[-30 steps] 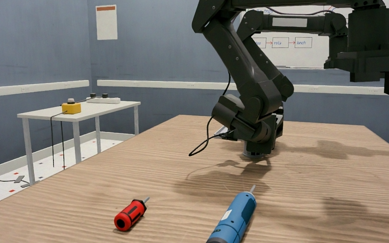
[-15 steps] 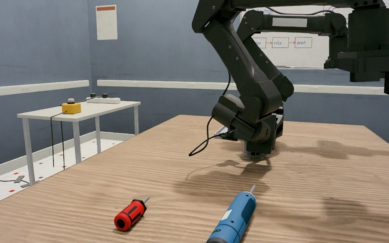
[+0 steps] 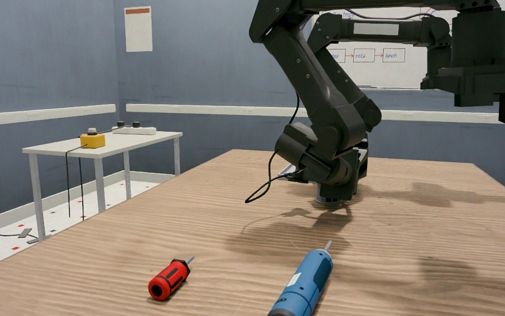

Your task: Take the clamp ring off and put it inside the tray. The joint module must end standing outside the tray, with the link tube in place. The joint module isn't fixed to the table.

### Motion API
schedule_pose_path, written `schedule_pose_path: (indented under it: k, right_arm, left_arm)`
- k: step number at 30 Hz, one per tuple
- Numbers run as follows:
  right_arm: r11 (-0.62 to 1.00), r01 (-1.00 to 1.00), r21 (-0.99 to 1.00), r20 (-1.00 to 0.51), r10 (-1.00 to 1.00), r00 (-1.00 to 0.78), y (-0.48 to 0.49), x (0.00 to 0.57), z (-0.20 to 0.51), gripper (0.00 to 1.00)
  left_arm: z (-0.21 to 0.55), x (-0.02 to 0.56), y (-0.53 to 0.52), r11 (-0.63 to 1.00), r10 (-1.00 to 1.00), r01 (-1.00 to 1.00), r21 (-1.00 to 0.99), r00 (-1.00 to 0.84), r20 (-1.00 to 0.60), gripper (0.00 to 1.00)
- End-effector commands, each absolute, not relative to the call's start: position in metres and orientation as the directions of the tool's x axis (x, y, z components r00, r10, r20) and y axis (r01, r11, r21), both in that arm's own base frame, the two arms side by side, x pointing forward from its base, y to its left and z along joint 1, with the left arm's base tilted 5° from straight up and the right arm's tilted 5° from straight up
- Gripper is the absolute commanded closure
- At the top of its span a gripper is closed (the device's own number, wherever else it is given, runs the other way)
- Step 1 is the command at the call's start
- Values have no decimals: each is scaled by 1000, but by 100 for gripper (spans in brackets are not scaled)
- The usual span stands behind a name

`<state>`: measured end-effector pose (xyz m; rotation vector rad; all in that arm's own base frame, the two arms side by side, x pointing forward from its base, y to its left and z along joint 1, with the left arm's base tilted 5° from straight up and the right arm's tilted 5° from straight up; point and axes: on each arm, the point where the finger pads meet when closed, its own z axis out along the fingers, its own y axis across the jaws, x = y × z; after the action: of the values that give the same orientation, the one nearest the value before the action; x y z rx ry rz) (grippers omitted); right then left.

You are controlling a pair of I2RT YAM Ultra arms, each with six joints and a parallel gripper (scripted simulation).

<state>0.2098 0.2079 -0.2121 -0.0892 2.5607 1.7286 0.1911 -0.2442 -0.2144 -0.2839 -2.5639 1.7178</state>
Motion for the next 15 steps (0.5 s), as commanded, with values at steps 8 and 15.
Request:
schedule_pose_path:
  k: [8, 15]
  right_arm:
    - [373, -111, 921, -114, -14, -993, 207, 217, -202, 70]
    - [373, -114, 921, -118, -12, -993, 207, 218, -201, 70]
  left_arm:
    - [-212, 192, -247, 360, 183, 152, -921, -979, -90, 70]
    - [-212, 192, -247, 360, 183, 152, -921, -979, -90, 70]
